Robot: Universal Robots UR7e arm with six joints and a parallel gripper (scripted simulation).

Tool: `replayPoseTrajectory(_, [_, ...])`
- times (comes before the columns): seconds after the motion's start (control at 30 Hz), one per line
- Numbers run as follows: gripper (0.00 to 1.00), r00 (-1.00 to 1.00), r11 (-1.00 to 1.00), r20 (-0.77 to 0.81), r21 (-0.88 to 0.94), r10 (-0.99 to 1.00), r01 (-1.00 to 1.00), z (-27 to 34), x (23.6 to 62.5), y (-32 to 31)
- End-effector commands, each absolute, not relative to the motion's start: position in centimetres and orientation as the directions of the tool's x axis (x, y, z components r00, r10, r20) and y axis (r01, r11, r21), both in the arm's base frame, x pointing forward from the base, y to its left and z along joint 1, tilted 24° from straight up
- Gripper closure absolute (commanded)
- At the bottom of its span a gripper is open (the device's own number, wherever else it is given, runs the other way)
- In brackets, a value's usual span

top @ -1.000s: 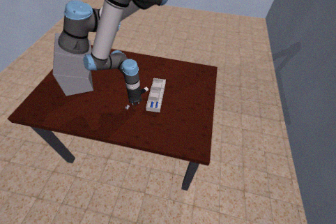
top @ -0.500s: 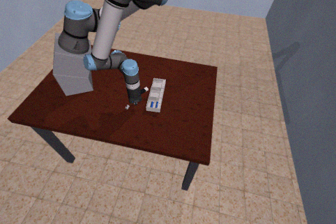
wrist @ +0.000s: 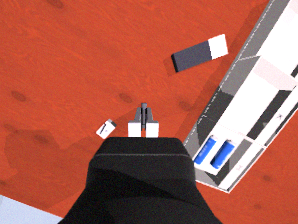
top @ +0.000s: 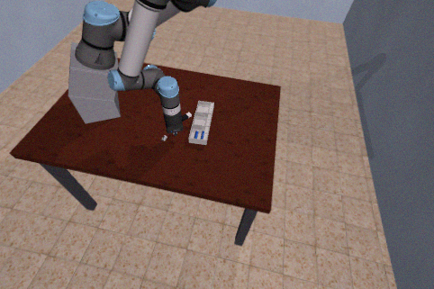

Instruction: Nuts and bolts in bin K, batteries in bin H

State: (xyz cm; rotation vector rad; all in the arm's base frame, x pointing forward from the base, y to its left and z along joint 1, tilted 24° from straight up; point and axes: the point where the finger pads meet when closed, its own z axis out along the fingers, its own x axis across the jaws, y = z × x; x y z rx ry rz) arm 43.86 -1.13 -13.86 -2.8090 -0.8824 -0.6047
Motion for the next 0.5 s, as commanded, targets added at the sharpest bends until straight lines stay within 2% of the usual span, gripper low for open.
replayPoseTrajectory(0.0, [1.0, 0.748, -0.819, 0.414, -0.008, 0.519, 0.573, -13.8, 43.9, -1.2])
replayPoseTrajectory(0.47, [1.0, 0.748, -0.819, 0.414, -0.008, 0.519, 0.573, -10.5, 42.7, -2.1])
